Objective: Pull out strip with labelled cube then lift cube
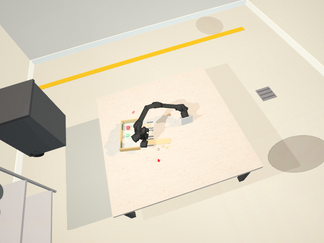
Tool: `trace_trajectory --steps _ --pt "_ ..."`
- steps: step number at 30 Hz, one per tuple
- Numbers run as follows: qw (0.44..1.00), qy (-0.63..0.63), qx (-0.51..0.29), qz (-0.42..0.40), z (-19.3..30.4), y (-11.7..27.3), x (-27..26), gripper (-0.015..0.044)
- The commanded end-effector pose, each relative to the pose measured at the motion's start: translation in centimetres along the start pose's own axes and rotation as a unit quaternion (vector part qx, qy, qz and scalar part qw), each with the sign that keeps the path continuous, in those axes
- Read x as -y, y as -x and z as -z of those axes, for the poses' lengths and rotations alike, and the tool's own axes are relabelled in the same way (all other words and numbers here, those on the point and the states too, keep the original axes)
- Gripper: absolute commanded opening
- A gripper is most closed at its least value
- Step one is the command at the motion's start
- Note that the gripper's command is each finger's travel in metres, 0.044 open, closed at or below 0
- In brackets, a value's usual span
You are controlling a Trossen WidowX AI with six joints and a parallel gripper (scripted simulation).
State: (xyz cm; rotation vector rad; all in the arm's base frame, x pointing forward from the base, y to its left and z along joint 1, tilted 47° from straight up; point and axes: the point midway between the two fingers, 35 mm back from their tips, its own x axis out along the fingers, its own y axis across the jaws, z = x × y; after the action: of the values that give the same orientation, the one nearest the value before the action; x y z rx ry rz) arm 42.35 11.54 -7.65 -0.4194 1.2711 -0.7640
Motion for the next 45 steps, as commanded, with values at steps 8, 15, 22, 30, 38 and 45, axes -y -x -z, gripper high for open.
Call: trace_trajectory --steps 8,15,22,30,38,45 --pt "1.000 -0.004 0.003 0.002 2.4 2.2 1.7 0.0000" --pt "1.000 -0.005 0.004 0.004 3.6 3.0 2.6 0.0000" --pt "1.000 -0.004 0.003 0.004 5.2 3.2 3.5 0.0000" --pt "1.000 -0.004 0.003 0.004 7.3 3.2 4.8 0.0000" --pt "1.000 -0.003 0.002 0.004 9.4 3.2 6.2 0.0000" --pt "1.000 -0.003 0.002 0.005 11.4 3.0 7.5 0.0000"
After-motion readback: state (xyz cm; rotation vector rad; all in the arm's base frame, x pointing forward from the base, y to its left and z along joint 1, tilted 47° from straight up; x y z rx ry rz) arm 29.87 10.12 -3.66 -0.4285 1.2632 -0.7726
